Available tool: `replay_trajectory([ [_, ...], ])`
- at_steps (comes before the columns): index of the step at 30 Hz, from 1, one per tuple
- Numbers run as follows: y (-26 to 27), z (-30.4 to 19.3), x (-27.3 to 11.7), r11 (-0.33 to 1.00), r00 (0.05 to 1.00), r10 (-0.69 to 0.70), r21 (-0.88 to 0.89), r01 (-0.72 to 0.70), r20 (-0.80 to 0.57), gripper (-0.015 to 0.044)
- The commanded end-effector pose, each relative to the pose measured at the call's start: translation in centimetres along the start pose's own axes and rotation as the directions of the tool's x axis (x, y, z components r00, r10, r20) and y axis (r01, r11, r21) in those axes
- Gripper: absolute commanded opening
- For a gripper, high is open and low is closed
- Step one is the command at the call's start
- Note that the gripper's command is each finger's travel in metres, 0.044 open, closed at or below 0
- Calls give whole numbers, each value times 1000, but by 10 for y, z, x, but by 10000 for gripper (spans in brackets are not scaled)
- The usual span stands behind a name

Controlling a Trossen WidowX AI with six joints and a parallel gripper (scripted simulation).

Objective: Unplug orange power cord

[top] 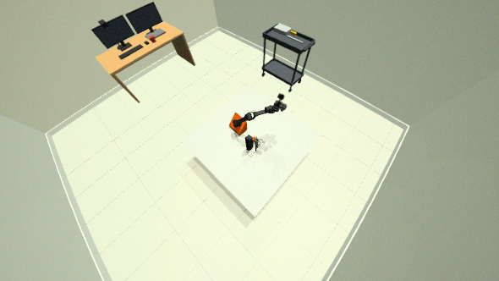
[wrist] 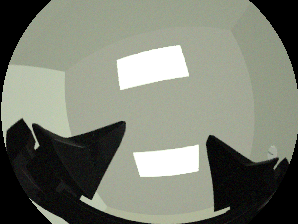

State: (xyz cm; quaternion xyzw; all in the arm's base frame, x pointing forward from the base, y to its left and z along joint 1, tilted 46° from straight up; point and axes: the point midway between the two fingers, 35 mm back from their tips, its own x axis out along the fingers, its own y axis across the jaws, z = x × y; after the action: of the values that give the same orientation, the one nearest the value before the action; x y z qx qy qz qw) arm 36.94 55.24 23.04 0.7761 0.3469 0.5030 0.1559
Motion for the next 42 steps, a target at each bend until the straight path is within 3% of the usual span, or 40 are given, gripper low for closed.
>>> replay_trajectory([
  [1,0,2,0,1000,1000,-3,-11,3,10,374],
  [4,0,31,-4,985,988,-50,-159,73,148,295],
  [9,1,89,-29,846,890,-146,-411,338,432,164],
  [15,5,140,-81,521,681,-233,-502,690,695,160],
  [24,16,172,-155,34,375,-290,-382,923,880,160],
  [29,25,179,-203,-263,180,-303,-264,928,936,160],
  [33,35,178,-244,-493,15,-303,-170,853,953,160],
  [42,63,154,-338,-883,-350,-263,-78,464,899,160],
])
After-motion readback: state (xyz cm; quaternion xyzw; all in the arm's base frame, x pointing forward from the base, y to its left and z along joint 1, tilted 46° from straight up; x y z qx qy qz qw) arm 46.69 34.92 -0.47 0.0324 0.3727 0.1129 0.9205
